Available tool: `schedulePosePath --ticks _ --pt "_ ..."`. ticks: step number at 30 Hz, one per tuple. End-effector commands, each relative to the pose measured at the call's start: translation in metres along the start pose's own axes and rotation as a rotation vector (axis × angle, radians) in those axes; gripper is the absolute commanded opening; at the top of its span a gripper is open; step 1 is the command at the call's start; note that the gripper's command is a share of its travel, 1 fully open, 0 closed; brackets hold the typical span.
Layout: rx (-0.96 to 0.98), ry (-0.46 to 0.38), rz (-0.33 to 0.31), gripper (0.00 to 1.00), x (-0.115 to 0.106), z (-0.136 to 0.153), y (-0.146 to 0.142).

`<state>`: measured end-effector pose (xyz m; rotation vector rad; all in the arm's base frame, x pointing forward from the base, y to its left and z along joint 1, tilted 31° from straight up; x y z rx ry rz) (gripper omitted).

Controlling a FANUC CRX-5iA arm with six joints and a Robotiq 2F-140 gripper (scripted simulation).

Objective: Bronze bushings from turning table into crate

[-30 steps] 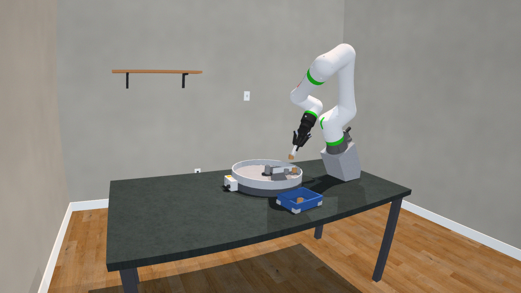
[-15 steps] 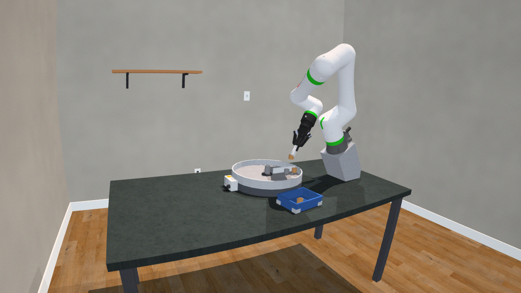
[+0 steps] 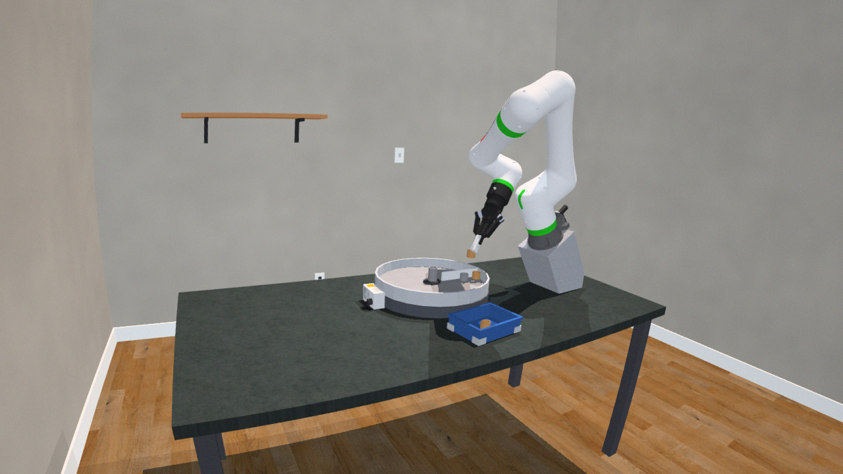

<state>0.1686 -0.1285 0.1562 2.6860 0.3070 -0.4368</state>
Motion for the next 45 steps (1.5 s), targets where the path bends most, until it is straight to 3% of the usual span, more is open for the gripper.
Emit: schedulePosePath --ticks 1,10,22,45 --pt "-0.001 0.0 0.0 0.0 0.0 0.0 0.0" --pt "-0.016 0.002 -0.013 0.0 0.002 -0.003 -0.002" --pt "-0.093 0.014 -0.077 0.0 0.014 -0.02 -0.013" --pt "-0.372 0.058 -0.309 0.0 0.059 -0.082 -0.052"
Point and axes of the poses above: the point where the finger pads meet when closed, its own x axis out along the fingers, its own y axis across the jaws, z = x × y, the point moved 8 cm from there along -x, back along the fingers, and after that the axes turned 12 degrees about -x, right-handed, at the moved point
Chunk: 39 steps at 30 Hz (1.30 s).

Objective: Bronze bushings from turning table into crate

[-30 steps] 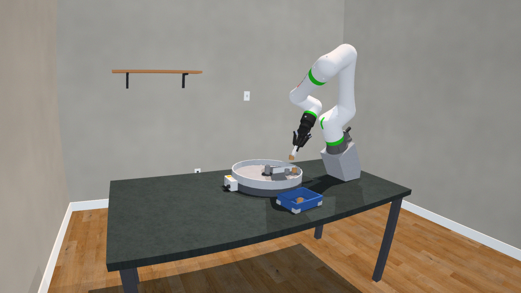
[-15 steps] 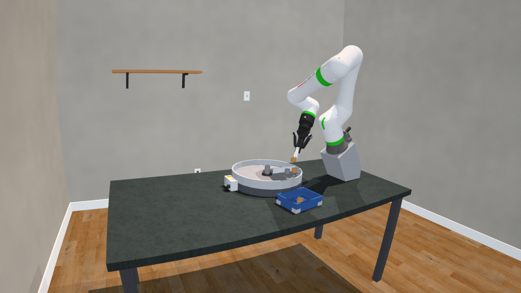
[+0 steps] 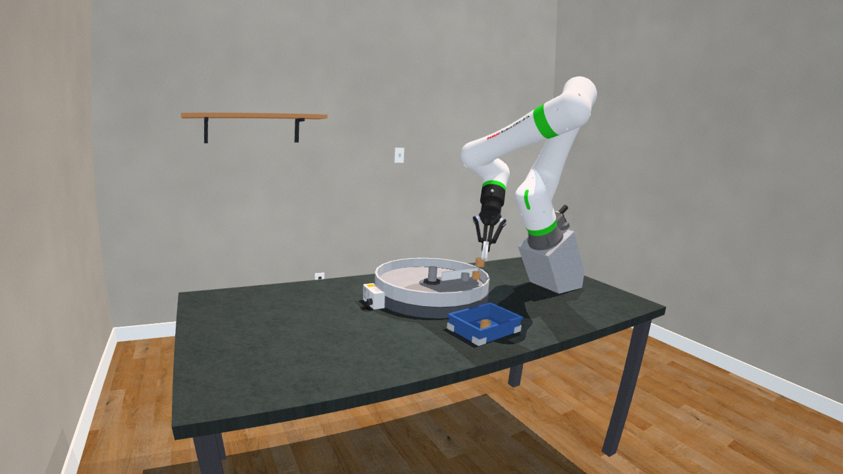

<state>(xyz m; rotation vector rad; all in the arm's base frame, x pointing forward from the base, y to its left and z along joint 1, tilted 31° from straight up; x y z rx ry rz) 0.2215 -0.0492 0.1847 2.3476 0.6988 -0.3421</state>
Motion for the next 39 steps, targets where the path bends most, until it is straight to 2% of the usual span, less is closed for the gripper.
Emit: schedulePosePath --ticks 1,9,11,24,30,39 --pt "-0.054 -0.004 -0.055 0.0 0.013 -0.014 0.0" --pt "-0.154 0.013 -0.14 0.0 0.034 -0.039 -0.001" --pt "-0.154 0.013 -0.14 0.0 0.034 -0.039 -0.001" --pt "-0.299 0.036 -0.262 0.0 0.066 -0.077 -0.002" --pt "-0.343 0.048 -0.291 0.0 0.076 -0.09 -0.002" --pt "-0.442 0.064 -0.374 0.0 0.099 -0.117 -0.003"
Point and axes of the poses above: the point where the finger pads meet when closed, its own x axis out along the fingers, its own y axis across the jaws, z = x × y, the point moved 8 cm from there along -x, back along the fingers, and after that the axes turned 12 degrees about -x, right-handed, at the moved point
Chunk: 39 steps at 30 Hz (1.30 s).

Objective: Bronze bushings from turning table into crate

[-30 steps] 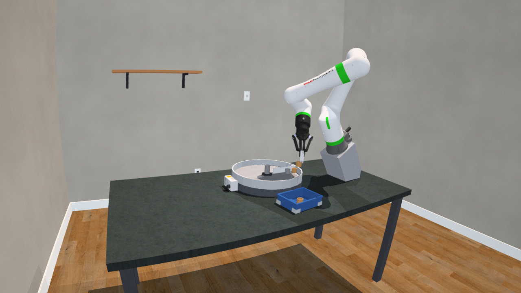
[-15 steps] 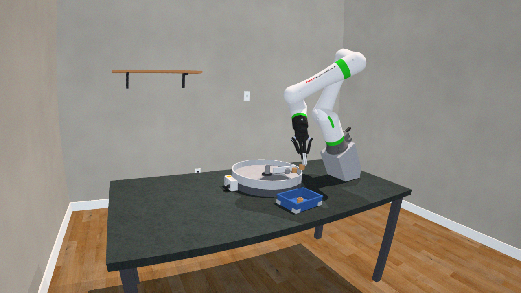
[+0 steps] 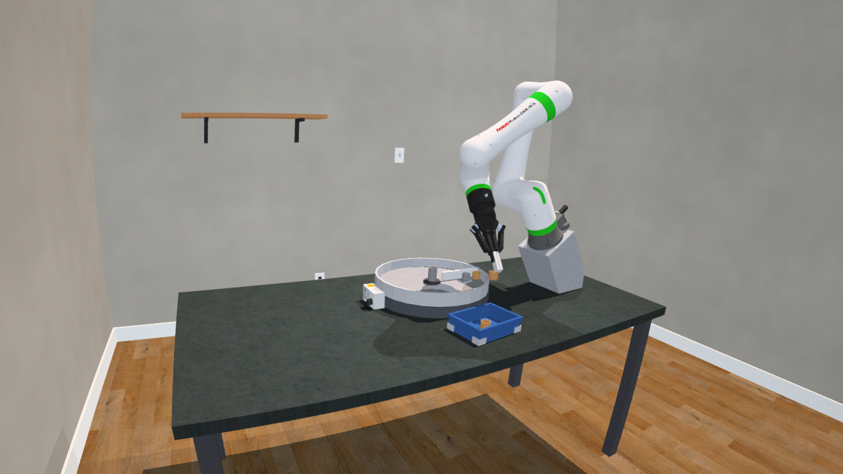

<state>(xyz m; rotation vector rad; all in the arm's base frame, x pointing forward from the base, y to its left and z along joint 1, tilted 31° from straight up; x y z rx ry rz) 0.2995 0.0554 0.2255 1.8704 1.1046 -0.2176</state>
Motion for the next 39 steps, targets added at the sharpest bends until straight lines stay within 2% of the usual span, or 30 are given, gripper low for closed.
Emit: schedulePosePath --ticks 1,17,39 --pt "-0.042 -0.022 -0.046 0.0 0.012 -0.013 0.009" --pt "-0.15 -0.001 -0.127 0.0 0.038 -0.038 0.025" --pt "-0.167 0.003 -0.138 0.0 0.042 -0.043 0.028"
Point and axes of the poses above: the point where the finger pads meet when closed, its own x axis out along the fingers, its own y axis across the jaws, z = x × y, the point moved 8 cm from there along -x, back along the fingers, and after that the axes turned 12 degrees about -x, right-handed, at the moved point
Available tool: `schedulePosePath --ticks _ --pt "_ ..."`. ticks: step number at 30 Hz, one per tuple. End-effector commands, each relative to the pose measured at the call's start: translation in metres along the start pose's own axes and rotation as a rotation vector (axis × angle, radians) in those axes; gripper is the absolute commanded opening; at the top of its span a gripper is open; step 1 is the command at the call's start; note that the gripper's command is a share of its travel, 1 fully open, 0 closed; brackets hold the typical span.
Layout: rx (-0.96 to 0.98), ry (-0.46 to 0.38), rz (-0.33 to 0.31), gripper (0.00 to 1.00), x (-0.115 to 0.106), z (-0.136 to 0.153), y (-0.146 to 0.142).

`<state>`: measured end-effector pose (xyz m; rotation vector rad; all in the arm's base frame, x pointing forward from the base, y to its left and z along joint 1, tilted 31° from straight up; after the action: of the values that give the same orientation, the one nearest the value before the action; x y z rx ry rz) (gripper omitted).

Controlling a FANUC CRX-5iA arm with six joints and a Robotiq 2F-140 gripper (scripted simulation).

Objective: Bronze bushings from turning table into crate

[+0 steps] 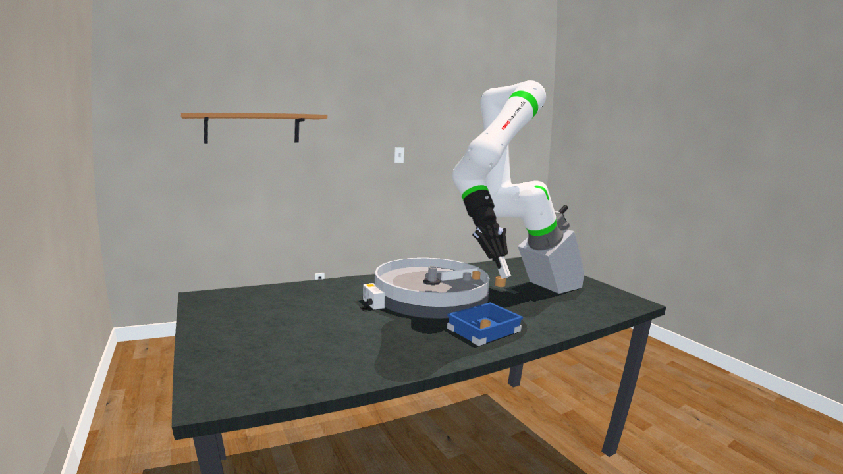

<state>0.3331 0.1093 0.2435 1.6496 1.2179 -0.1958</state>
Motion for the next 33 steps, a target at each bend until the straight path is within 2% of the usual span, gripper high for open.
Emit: schedulePosePath --ticks 1,28,33 --pt "0.0 0.0 0.0 0.0 -0.0001 -0.0001 0.0002" --pt "0.0 0.0 0.0 0.0 0.0002 0.0001 0.0002" --pt "0.007 -0.004 -0.008 0.0 0.0075 0.006 -0.0007"
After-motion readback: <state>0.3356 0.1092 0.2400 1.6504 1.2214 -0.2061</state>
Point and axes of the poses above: the point where the finger pads meet when closed, its own x axis out along the fingers, its own y axis across the jaws, z = x × y, the point moved 8 cm from there along -x, back along the fingers, and after that the axes turned 12 degrees about -x, right-handed, at the moved point
